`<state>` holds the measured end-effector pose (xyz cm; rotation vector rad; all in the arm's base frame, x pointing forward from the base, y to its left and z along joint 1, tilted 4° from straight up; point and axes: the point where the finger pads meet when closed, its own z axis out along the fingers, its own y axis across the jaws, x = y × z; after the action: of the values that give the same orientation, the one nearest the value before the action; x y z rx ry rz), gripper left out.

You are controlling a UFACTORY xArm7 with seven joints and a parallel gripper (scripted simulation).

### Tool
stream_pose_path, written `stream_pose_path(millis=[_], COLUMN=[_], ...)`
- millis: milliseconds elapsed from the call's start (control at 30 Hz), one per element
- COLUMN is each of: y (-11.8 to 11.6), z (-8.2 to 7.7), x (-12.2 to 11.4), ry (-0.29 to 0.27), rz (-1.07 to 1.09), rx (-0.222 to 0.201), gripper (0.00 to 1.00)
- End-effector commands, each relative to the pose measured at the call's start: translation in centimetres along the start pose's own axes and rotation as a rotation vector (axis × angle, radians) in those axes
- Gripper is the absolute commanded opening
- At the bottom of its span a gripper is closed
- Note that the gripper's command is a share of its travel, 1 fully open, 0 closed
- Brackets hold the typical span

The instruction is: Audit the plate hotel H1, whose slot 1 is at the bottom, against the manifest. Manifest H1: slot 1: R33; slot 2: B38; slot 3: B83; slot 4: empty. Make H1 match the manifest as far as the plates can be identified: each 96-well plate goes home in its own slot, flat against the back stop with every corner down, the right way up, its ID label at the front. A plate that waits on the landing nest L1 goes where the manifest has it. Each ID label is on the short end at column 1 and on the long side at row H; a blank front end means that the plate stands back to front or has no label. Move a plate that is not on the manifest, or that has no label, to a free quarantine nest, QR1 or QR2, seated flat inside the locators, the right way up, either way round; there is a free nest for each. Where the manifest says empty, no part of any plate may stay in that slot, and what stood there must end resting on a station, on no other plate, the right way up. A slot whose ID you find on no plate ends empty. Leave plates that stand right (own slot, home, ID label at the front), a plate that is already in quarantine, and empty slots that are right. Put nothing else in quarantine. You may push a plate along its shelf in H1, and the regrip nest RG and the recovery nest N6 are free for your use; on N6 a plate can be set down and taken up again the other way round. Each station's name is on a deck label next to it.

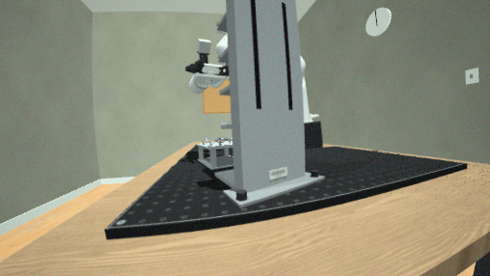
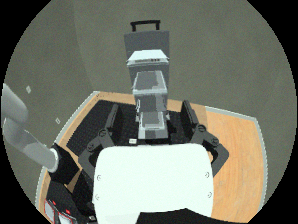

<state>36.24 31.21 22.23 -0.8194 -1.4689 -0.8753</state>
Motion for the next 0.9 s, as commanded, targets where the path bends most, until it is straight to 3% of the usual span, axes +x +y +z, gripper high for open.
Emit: stream_pose_path(millis=[0,867], y=[0.1,0.2], z=[0.8,5.7], x=[0.8,4.9], ry=[-0.001,-0.001], rz=[-0.004,-0.004], rx=[0.002,0.002], gripper=[1.0,1.0])
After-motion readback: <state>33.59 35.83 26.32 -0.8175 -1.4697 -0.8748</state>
